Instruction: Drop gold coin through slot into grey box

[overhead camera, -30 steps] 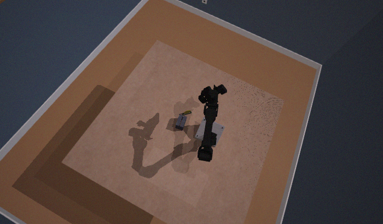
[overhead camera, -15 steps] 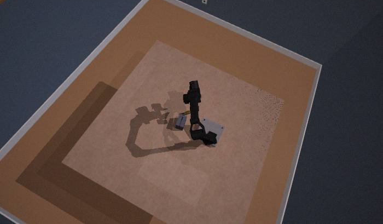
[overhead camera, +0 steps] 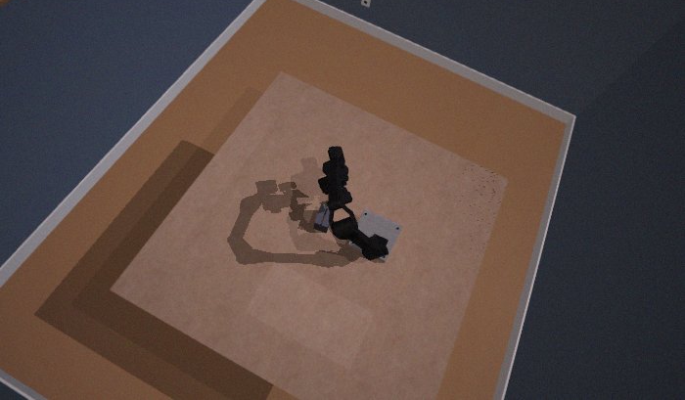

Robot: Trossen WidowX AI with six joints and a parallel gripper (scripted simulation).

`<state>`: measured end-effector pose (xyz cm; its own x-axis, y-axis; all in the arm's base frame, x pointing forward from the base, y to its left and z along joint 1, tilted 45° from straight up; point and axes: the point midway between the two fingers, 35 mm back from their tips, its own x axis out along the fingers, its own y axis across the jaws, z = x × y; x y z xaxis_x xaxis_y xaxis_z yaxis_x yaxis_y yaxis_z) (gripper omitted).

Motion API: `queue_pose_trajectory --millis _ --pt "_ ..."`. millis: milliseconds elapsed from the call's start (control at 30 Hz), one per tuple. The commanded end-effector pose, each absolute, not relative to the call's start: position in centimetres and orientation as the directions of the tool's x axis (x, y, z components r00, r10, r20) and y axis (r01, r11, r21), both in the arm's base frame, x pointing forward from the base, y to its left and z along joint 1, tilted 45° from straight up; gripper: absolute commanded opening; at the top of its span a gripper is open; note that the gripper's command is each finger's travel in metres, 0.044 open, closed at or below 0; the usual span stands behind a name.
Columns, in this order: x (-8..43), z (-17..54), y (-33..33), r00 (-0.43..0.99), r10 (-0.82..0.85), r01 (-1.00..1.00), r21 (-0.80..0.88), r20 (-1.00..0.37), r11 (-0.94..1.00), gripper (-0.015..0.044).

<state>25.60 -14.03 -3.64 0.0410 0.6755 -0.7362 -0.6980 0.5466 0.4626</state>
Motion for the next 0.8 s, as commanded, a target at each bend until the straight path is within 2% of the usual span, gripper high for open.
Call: queue_pose_trajectory --millis 0,767 --pt "25.3 -5.3 -12.0 0.020 0.697 -0.693 0.492 -0.717 0.526 0.0161" --pt "25.3 -7.6 -10.1 0.020 0.697 -0.693 0.492 -0.717 0.527 0.0161"
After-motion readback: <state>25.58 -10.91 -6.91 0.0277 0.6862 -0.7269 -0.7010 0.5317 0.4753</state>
